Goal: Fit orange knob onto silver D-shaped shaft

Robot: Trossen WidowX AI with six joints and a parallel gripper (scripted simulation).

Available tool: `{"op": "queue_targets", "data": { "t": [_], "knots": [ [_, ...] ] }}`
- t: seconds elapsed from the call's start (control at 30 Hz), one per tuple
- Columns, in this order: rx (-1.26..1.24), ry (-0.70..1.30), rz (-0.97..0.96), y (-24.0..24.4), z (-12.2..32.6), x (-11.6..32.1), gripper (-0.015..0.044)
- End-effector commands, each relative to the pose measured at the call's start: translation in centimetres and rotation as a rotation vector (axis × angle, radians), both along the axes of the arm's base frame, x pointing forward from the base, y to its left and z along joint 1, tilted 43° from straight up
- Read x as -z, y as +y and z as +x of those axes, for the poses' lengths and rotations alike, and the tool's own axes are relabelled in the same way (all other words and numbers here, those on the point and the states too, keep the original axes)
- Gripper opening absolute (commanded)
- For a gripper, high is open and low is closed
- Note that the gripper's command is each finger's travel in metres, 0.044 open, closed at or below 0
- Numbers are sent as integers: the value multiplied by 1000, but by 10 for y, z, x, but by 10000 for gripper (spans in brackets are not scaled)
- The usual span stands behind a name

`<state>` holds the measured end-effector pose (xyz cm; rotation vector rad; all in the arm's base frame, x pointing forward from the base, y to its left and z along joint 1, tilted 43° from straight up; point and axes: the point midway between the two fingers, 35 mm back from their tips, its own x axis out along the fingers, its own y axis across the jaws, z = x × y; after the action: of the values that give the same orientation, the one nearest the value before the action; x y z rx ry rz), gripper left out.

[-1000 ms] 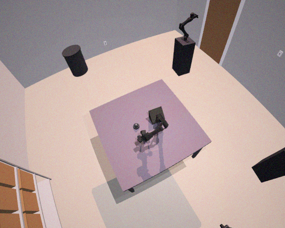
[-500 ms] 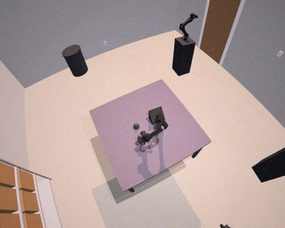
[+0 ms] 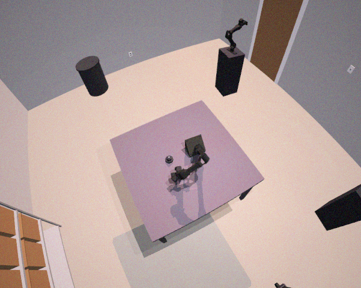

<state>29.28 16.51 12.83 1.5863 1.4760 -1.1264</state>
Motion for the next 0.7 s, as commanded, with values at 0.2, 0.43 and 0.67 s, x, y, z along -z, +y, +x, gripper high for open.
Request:
{"op": "queue_targets", "data": {
  "t": [0.2, 0.43, 0.67],
  "knots": [
    [5, -1, -3, 0, 1, 1, 240],
    [5, -1, -3, 0, 1, 1, 207],
    [4, -1, 2, 0, 0, 1, 179]
  ]
}}
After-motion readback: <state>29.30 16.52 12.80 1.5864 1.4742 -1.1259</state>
